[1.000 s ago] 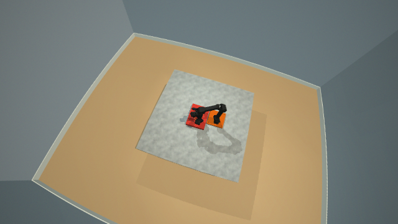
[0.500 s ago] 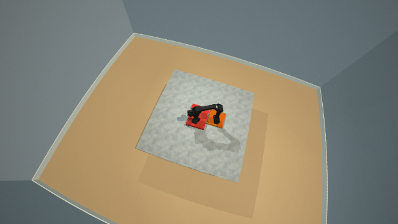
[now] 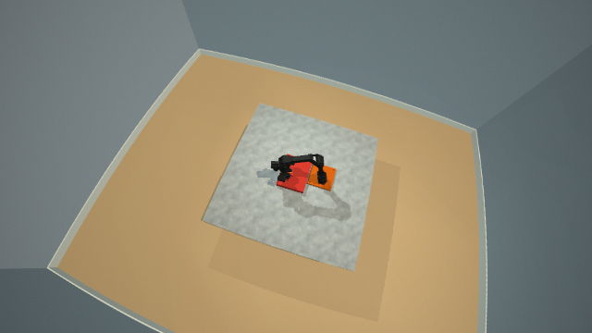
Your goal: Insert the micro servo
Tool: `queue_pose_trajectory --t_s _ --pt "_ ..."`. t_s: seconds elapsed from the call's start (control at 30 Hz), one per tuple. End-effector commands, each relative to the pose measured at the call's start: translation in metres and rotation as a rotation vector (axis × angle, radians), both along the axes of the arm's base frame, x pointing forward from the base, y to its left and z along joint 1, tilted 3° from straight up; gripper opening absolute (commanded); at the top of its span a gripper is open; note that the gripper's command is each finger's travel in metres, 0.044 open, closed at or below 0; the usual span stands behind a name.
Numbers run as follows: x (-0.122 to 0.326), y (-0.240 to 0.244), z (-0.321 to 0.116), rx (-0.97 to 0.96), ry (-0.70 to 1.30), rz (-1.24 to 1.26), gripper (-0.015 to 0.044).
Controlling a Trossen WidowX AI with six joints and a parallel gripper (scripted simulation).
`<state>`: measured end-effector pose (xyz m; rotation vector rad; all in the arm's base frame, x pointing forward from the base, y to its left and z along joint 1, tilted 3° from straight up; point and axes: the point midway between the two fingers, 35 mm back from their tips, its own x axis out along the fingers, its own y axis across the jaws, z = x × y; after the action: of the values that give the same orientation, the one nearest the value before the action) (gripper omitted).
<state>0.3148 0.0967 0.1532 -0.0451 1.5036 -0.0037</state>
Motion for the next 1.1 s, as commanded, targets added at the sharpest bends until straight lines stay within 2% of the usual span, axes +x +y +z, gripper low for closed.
queue_pose_trajectory --t_s 0.0,1.07 --pt "0.009 -0.001 0.002 -0.002 -0.003 0.003 0.0000" --pt "0.010 -0.001 -0.023 -0.002 -0.003 0.003 0.0000"
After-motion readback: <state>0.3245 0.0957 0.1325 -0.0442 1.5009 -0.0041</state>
